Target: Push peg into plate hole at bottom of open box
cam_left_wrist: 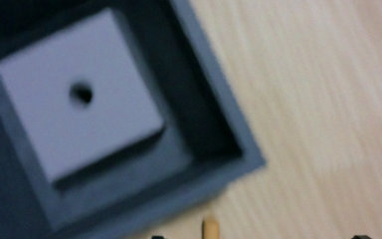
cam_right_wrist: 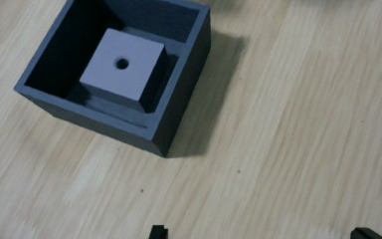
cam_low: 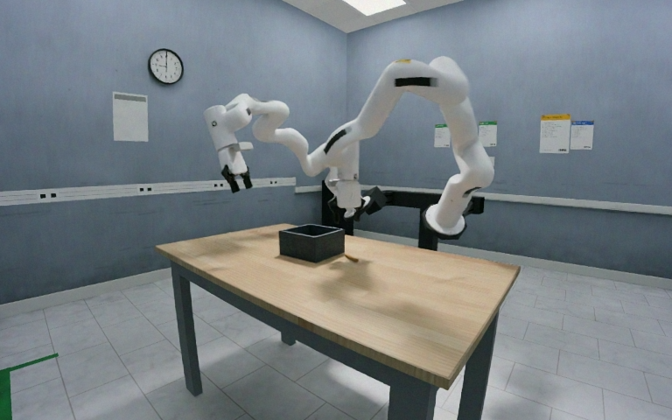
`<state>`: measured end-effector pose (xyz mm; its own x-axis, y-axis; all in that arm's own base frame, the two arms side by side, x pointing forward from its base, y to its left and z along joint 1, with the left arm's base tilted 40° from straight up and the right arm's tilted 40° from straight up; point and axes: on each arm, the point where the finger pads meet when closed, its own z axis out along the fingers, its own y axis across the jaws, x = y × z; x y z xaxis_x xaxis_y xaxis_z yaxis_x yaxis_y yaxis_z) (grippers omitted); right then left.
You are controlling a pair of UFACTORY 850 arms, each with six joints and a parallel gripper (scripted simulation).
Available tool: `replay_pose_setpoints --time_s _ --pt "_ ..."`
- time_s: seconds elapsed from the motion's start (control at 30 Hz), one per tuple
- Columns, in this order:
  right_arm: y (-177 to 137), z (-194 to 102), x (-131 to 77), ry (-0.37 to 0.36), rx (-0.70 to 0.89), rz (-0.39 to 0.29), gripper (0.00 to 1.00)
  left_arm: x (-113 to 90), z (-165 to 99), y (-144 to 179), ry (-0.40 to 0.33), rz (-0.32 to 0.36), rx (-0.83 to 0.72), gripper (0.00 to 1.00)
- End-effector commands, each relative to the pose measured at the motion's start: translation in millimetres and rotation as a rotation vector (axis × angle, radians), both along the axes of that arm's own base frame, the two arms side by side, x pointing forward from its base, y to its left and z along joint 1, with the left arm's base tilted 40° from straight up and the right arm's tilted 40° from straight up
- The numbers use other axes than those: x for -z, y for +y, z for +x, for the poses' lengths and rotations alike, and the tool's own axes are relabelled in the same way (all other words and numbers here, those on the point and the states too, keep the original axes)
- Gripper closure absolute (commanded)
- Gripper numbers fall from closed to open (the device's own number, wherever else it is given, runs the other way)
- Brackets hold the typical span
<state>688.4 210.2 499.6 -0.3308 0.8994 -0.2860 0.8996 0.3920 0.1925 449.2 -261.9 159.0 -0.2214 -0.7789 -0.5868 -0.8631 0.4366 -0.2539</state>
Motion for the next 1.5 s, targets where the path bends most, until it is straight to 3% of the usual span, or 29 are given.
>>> replay_pose_setpoints --time_s 0.0,0.3,0.77,0.83,1.33,1.4,1.47 --pt "-9.5 0.6 -4.0 0.003 -0.016 -0.005 0.0 -40.5 26.7 50.3 0.001 0.005 0.006 0.0" --pt "-38.3 1.6 -10.8 0.018 -0.059 -0.024 0.0 -45.2 29.4 56.9 0.0 0.007 0.005 0.0" --pt "-131.7 -4.4 -32.4 0.07 -0.204 -0.081 0.0 -45.2 29.4 56.9 0.0 0.007 0.005 0.0" --pt "-131.7 -4.4 -32.4 0.07 -0.204 -0.081 0.0 -45.2 29.4 56.9 0.0 0.007 0.005 0.0" --pt "-268.8 -40.3 -62.8 0.153 -0.433 -0.164 0.0 -45.2 29.4 56.9 0.0 0.007 0.005 0.0" --pt "-268.8 -40.3 -62.8 0.153 -0.433 -0.164 0.0 -45.2 29.4 56.9 0.0 0.007 0.005 0.0" --pt "-289.7 -49.0 -67.4 0.166 -0.471 -0.177 0.0 -45.2 29.4 56.9 0.0 0.007 0.005 0.0"
